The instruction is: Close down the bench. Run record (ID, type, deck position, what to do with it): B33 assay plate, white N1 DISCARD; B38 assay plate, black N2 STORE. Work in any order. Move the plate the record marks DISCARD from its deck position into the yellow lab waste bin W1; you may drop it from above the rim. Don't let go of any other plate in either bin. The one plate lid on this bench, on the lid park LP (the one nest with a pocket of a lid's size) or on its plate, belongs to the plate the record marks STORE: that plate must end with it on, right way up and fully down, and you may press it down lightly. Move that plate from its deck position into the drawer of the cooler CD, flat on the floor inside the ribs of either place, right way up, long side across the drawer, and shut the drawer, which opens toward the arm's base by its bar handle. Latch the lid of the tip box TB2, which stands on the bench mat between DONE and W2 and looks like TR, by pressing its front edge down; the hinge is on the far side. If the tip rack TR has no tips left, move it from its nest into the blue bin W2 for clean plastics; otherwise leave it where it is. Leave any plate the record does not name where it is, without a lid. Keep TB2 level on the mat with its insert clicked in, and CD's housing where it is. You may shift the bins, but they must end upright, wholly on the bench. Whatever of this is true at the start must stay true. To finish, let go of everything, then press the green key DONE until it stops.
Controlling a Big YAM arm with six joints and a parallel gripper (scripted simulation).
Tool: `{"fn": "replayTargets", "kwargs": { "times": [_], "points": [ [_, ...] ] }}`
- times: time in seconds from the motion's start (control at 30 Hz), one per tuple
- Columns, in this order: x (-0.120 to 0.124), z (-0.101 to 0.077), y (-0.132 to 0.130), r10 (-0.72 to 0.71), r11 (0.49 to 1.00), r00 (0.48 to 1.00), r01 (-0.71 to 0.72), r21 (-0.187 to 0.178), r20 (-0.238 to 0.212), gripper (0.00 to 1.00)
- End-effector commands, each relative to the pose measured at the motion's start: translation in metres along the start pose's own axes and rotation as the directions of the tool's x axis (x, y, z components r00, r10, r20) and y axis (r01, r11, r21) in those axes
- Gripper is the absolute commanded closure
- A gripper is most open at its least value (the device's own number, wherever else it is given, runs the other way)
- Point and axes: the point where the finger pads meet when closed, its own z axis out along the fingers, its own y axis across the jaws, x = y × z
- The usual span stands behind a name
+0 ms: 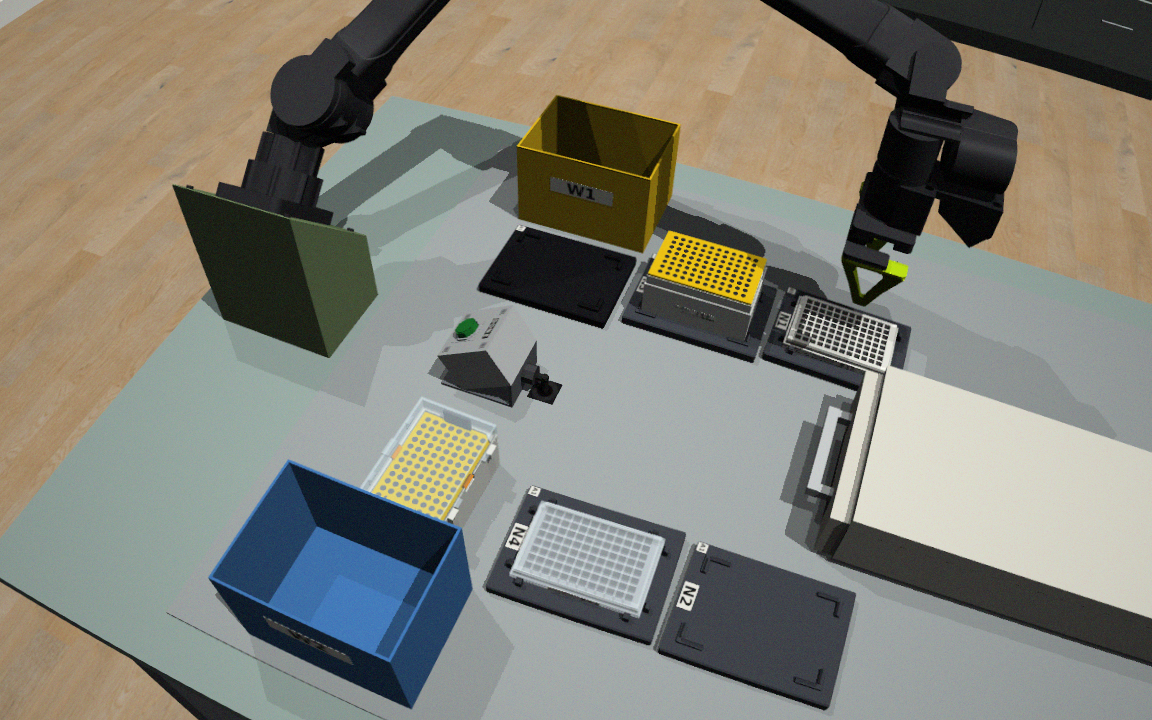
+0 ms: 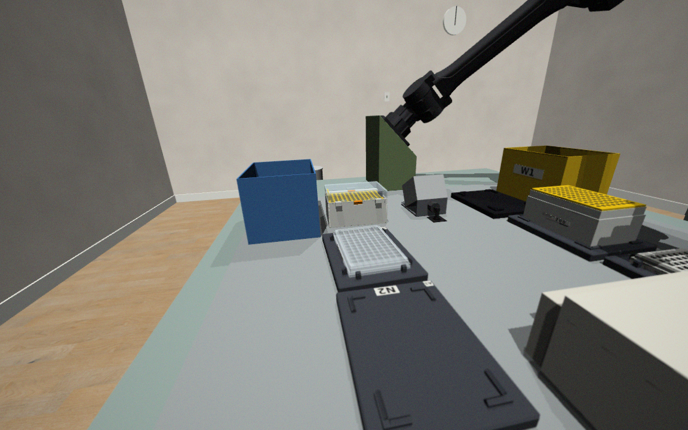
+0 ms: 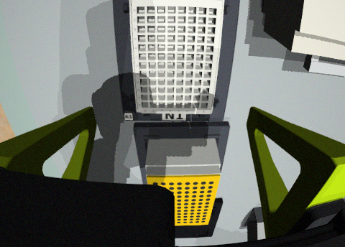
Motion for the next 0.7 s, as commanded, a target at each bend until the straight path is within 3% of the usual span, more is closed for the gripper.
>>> {"fn": "replayTargets", "kwargs": {
  "times": [0.0, 0.13, 0.27, 0.3, 0.47, 0.67],
  "points": [
    [-0.002, 0.000, -0.004, 0.013, 1.000, 1.000, -0.013, 0.002, 0.013, 0.00],
    [0.000, 0.011, 0.002, 0.003, 1.000, 1.000, -0.003, 0.002, 0.003, 0.00],
    [-0.003, 0.005, -0.008, 0.019, 1.000, 1.000, -0.019, 0.002, 0.017, 0.00],
    [-0.007, -0.008, -0.014, 0.030, 1.000, 0.999, -0.030, 0.001, 0.039, 0.00],
    [0.000, 0.025, -0.001, 0.008, 1.000, 1.000, -0.008, 0.003, -0.001, 0.00],
    [-0.005, 0.016, -0.009, 0.020, 1.000, 0.999, -0.020, 0.002, 0.025, 0.00]
  ]
}}
